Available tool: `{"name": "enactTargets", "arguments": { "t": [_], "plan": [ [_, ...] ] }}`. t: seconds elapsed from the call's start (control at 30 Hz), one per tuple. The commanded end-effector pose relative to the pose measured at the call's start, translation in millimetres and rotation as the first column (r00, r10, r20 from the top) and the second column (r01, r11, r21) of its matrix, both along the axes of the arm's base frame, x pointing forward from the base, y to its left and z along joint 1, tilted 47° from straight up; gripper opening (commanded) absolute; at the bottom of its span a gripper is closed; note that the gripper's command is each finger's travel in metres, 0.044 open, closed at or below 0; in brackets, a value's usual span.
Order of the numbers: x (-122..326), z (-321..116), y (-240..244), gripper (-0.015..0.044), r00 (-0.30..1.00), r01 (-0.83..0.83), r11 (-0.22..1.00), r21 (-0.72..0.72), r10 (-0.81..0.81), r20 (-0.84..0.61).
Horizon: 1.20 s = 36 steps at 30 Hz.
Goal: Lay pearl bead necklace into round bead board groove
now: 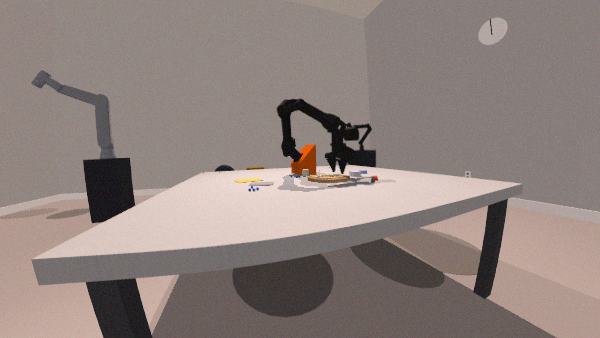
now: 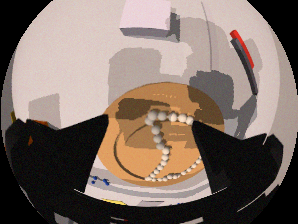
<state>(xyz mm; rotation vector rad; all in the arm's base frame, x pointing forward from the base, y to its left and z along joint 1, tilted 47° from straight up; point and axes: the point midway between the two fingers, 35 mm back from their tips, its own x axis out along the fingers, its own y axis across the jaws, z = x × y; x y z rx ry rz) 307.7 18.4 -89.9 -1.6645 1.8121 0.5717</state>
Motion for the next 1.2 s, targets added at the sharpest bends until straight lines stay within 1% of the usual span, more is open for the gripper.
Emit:
{"name": "enactTargets", "arguments": {
  "t": [0.0,0.83,0.93,1.17],
  "plan": [
    [-0.2,1.9,1.6,0.044,1.0,0.005,1.0,0.0,-0.005,0.001],
    [-0.1,4.9,4.8,0.044,1.0,0.007,1.0,-0.001,-0.007,0.003],
    [3.7,14.2,-0.3,0.0361,0.997,0.051,0.999,0.0,-0.051,0.049],
    [16.8,59.8,-28.1,0.0177,0.93,0.255,0.966,0.026,-0.253,0.268]
  ]
}}
